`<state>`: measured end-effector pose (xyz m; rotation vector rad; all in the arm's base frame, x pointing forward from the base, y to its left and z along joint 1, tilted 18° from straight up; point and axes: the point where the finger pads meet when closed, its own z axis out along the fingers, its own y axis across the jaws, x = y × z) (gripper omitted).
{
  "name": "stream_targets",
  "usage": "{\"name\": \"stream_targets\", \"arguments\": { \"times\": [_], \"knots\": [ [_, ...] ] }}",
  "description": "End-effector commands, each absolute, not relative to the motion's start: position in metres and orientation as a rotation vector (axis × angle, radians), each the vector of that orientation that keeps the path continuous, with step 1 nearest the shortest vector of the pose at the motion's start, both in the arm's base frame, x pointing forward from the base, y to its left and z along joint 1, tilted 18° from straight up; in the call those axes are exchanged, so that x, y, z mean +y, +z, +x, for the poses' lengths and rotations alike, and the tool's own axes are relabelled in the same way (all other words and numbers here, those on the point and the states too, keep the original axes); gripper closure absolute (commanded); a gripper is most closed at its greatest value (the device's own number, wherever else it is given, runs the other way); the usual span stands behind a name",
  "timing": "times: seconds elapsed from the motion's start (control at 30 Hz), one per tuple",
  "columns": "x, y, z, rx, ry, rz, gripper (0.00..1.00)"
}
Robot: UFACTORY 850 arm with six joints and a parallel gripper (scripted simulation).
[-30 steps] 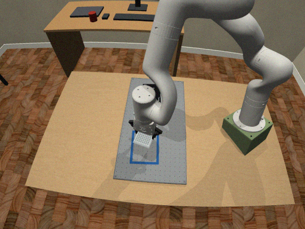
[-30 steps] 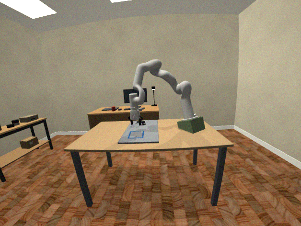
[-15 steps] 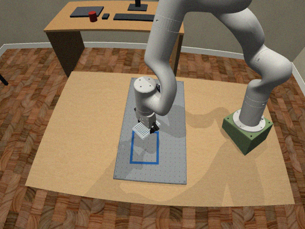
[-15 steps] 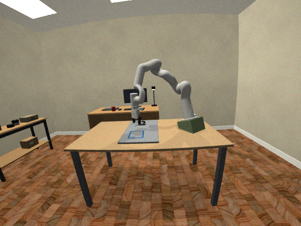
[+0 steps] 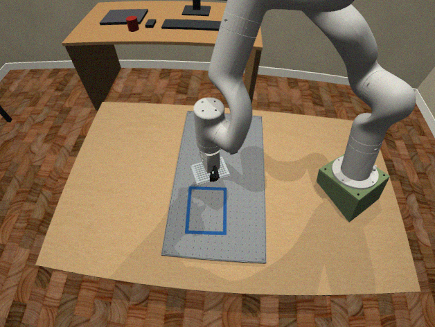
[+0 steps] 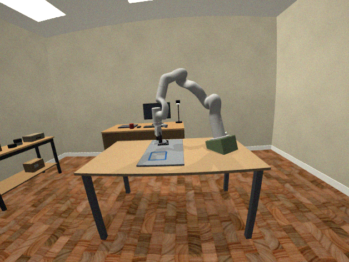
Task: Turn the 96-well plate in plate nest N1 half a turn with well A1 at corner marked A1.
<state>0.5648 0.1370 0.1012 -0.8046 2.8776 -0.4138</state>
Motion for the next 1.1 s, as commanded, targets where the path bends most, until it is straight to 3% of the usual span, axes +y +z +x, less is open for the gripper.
{"name": "stream_targets", "arguments": {
  "times": [0.0, 1.07],
  "knots": [
    [0.124, 0.106, 0.567, 2.894, -0.409, -0.582, 1.0],
    [0.034, 0.133, 0.575, 2.761, -0.249, 0.758, 1.0]
  ]
}}
